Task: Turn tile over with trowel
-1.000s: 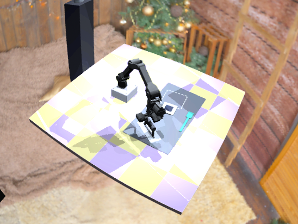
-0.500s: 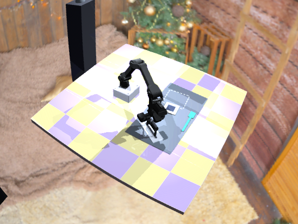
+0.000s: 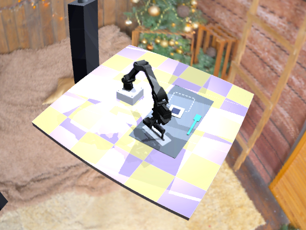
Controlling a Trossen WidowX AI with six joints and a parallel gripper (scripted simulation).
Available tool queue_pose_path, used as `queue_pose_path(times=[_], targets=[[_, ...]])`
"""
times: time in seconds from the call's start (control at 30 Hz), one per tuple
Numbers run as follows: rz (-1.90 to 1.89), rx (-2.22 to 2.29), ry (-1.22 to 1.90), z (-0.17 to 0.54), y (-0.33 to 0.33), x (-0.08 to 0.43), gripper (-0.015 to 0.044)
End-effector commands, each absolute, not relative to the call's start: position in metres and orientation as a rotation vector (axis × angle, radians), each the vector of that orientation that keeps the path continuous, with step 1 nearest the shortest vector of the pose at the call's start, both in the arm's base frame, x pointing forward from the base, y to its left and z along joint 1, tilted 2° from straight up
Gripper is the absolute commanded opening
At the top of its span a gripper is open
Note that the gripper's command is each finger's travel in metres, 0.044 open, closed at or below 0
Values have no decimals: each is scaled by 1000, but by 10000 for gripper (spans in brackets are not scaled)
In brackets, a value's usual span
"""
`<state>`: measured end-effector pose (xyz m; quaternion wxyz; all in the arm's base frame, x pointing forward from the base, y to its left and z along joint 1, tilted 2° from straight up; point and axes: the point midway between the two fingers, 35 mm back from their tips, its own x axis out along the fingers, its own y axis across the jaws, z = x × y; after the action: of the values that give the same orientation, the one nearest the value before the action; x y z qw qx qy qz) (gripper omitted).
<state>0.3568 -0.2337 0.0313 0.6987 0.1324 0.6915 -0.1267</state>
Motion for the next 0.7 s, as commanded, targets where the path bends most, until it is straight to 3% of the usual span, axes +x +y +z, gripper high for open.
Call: queue_pose_path(times=[0.0,0.67], targets=[[-179,191,1553,31,-233,357,130],[289,-281,1540,31,-233,357,130]])
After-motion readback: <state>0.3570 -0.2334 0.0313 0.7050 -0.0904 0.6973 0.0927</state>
